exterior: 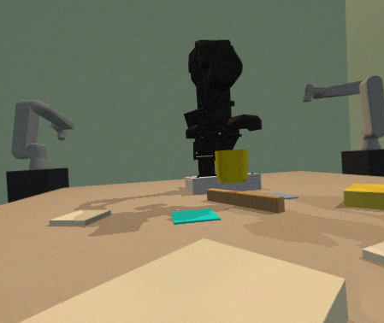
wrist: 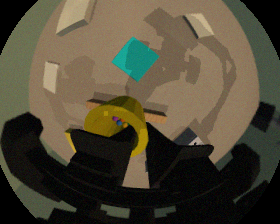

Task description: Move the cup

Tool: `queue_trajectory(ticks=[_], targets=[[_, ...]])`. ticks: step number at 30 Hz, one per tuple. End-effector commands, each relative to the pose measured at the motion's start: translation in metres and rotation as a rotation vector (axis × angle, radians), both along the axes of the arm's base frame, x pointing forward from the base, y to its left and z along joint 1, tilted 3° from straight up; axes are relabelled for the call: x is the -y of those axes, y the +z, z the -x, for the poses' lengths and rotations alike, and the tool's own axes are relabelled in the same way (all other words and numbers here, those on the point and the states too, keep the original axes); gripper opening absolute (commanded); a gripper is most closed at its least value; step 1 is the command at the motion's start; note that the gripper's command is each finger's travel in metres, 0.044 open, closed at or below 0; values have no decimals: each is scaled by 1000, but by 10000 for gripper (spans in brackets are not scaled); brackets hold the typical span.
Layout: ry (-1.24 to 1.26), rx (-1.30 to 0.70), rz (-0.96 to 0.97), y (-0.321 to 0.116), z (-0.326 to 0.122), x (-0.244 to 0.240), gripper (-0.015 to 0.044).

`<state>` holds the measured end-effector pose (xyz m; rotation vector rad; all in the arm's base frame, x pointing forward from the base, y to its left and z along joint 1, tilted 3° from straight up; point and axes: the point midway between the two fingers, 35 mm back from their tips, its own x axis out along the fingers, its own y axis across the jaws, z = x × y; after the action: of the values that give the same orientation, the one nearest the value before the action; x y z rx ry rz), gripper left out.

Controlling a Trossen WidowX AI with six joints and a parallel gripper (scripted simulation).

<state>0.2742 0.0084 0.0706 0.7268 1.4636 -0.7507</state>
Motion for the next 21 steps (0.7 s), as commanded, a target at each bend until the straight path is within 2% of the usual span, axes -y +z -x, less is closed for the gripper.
queue_trajectory(ticks=[1, 21], targets=[[1, 8, 4, 2, -8, 8, 0], [1, 11, 9, 4, -37, 49, 0]])
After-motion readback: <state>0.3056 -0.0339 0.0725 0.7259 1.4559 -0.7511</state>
